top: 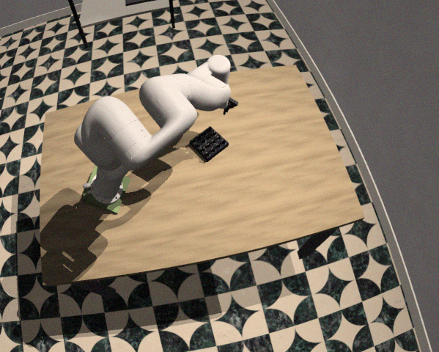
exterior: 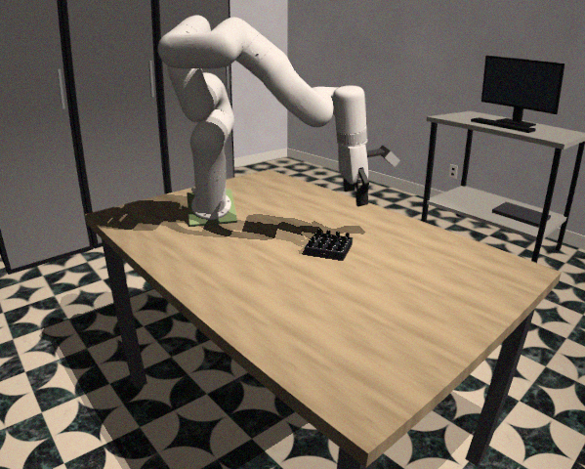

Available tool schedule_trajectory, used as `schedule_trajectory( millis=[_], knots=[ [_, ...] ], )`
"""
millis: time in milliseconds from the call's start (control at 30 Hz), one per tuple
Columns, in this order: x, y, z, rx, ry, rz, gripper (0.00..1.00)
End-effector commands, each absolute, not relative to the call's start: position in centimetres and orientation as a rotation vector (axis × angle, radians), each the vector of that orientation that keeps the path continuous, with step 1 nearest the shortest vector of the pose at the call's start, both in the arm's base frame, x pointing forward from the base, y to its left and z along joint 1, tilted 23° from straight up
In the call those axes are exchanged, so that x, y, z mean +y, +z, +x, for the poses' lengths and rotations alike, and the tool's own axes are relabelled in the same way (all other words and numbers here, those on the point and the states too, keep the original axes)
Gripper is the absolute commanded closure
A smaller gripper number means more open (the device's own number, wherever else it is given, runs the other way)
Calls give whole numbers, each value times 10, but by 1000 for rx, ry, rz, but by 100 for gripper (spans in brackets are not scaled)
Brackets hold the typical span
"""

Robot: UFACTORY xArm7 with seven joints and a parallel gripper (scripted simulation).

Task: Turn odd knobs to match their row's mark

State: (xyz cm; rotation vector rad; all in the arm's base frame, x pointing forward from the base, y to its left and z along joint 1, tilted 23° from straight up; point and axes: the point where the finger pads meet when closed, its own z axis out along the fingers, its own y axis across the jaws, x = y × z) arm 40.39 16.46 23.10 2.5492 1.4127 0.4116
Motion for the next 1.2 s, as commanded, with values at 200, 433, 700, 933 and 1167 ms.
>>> schedule_trajectory(
  millis=[200,433,700,933,1167],
  knots=[
    [157,226,403,1320,416,2587,0],
    [148,220,401,1230,415,2622,0],
    [135,210,398,1096,415,2666,0],
    [108,191,389,810,418,2736,0],
    [85,175,381,582,422,2769,0]
  ],
)
